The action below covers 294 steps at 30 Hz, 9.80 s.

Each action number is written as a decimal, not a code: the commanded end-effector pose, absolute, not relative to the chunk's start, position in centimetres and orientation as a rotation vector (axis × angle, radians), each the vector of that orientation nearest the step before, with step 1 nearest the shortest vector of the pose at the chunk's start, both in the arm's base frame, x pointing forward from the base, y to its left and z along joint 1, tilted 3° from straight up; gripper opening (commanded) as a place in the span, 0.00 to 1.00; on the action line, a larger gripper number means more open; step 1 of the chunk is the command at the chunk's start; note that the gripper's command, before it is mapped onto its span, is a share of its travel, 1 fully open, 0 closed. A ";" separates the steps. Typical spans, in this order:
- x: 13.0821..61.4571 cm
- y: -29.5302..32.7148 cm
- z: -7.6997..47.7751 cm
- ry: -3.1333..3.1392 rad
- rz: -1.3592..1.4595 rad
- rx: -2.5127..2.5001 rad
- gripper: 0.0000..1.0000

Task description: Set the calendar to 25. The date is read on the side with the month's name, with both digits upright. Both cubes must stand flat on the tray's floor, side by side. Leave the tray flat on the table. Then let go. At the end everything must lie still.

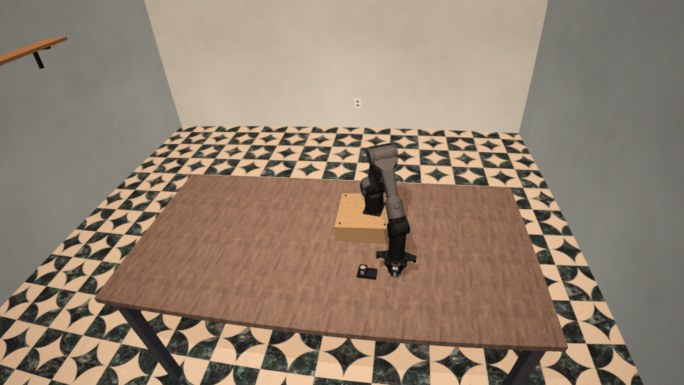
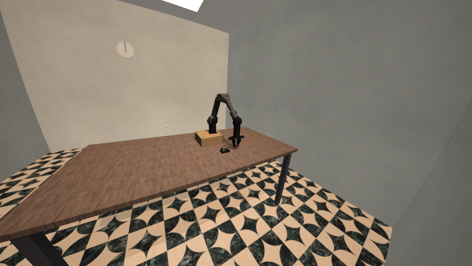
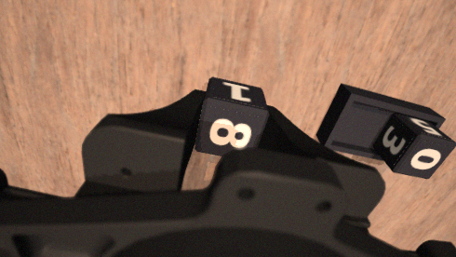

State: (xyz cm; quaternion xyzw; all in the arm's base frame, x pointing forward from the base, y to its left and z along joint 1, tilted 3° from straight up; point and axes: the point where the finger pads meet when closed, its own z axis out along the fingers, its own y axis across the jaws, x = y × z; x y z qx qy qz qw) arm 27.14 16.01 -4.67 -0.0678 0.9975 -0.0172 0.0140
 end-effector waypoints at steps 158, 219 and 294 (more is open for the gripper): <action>27.1 16.3 1.5 3.100 -0.048 -0.211 0.60; 28.7 3.9 2.3 2.336 -0.002 2.030 1.00; 28.7 3.8 -1.3 2.334 -0.009 2.038 0.60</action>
